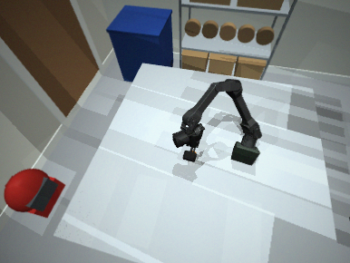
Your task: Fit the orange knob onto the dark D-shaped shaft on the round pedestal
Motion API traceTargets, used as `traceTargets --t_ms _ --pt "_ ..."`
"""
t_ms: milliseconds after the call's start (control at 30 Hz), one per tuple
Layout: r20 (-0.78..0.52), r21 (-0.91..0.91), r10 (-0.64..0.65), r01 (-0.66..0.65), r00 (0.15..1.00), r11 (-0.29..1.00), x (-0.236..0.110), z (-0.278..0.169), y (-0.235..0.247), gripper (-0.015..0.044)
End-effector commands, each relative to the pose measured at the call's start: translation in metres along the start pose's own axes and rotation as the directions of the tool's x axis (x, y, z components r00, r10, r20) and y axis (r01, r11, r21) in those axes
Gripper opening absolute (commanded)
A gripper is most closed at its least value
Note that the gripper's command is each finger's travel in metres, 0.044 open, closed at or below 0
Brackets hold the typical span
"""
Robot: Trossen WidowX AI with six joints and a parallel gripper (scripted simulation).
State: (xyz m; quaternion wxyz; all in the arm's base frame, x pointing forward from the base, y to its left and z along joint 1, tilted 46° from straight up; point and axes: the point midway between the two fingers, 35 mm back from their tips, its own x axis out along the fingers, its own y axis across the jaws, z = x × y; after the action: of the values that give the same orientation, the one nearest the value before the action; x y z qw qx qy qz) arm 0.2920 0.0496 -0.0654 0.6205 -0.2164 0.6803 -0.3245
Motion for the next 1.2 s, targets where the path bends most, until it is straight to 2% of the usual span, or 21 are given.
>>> traceTargets --t_ms 0,1167 --pt "0.007 -0.006 -0.002 0.002 1.0 1.0 0.009 0.0 0.0 0.044" --pt "0.007 -0.006 -0.003 0.003 1.0 1.0 0.066 0.001 -0.001 0.044"
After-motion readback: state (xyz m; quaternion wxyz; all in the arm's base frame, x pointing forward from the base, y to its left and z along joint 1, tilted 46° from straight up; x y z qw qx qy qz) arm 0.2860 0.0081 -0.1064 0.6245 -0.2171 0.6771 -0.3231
